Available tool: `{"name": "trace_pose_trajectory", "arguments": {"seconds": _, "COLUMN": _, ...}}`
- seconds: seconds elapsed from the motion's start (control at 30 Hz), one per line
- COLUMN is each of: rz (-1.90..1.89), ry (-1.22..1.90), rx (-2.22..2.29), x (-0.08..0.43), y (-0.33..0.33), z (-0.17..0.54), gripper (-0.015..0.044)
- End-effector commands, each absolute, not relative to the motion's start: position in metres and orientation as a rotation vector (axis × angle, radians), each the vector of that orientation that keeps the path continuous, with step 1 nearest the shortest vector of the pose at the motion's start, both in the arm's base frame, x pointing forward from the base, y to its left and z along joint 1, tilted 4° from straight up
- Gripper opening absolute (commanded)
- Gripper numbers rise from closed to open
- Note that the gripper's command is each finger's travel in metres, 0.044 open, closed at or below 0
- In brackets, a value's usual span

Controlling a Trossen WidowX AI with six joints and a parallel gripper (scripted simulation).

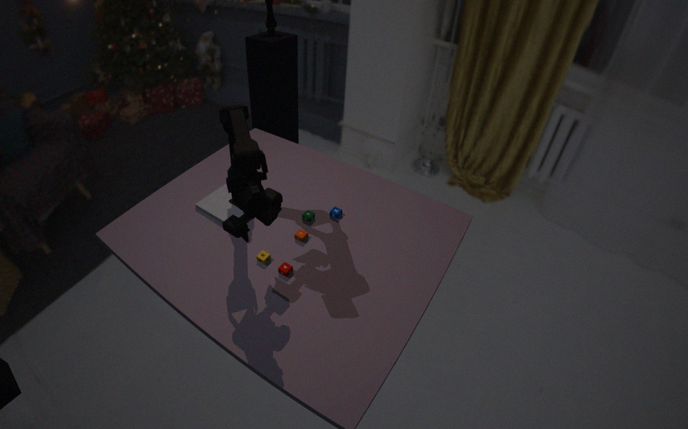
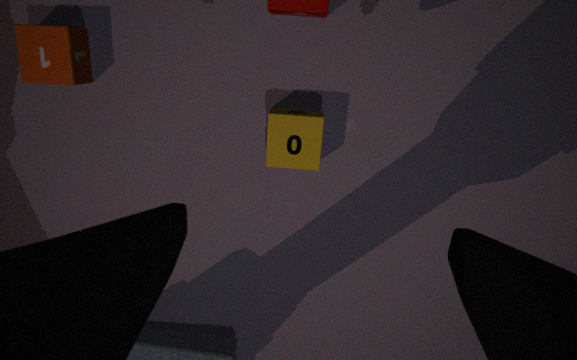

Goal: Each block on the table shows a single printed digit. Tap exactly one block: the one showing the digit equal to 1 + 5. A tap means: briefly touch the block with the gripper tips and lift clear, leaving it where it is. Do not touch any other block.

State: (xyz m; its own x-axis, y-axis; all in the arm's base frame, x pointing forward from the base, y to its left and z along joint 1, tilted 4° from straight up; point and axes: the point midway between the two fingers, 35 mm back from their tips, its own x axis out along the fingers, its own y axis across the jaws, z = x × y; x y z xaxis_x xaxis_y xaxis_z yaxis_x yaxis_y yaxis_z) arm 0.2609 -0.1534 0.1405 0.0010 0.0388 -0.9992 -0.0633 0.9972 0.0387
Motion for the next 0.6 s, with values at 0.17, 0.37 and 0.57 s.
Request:
{"name": "trace_pose_trajectory", "arguments": {"seconds": 0.17, "rz": 0.095, "ry": 1.57, "rx": -0.02, "x": 0.262, "y": -0.152, "z": 0.14, "gripper": 0.04}}
{"name": "trace_pose_trajectory", "arguments": {"seconds": 0.37, "rz": 0.095, "ry": 1.57, "rx": -0.02, "x": 0.262, "y": -0.152, "z": 0.14, "gripper": 0.04}}
{"name": "trace_pose_trajectory", "arguments": {"seconds": 0.57, "rz": 0.096, "ry": 1.569, "rx": -0.02, "x": 0.274, "y": -0.117, "z": 0.142, "gripper": 0.04}}
